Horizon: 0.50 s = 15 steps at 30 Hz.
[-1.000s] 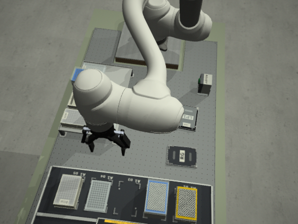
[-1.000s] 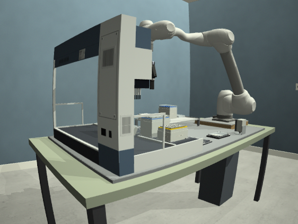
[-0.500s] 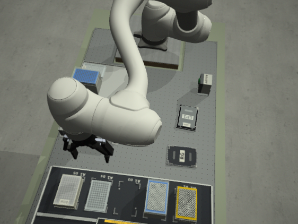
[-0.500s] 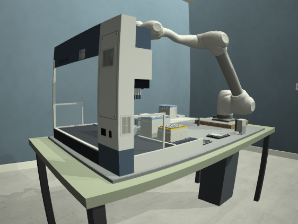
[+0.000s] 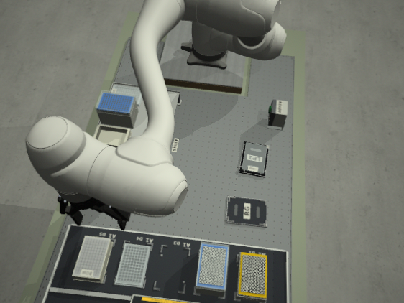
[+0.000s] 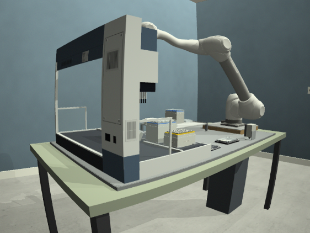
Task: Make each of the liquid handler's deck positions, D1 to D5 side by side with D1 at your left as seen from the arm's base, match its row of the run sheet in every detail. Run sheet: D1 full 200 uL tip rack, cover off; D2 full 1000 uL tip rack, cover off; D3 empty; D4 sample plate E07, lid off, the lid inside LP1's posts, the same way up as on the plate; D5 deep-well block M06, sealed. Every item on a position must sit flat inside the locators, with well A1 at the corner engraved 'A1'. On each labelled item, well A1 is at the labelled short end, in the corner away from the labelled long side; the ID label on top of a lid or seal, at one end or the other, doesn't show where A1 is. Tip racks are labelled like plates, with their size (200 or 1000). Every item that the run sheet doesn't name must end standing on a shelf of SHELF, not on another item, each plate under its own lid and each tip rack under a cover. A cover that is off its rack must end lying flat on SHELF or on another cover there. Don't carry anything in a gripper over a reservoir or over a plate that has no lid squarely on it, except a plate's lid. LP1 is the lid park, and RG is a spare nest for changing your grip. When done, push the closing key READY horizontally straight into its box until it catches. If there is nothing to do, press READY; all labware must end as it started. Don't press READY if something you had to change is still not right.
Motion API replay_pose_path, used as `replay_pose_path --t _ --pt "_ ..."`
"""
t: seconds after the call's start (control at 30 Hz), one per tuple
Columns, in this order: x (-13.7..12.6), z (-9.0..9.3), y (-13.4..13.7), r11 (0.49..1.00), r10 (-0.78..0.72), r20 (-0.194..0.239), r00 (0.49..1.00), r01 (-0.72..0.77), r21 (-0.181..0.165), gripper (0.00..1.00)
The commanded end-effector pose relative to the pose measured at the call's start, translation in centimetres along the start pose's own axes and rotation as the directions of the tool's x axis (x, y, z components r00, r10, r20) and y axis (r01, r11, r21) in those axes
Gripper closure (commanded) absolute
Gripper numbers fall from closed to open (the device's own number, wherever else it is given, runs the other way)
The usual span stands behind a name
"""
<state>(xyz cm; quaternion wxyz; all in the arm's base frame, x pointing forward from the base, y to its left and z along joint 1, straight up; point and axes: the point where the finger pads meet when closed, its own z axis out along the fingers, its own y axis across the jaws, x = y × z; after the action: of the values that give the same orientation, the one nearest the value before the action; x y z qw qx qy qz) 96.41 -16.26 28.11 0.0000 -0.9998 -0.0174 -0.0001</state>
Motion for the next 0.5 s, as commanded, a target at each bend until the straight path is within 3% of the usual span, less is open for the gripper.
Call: replay_pose_path --t 0.0,0.47 --pt "0.9 -0.2 1.2 1.000 0.000 -0.001 1.000 0.000 0.000 0.21" --pt "3.9 -0.2 5.9 1.000 0.000 -0.001 1.000 0.000 0.000 0.21"
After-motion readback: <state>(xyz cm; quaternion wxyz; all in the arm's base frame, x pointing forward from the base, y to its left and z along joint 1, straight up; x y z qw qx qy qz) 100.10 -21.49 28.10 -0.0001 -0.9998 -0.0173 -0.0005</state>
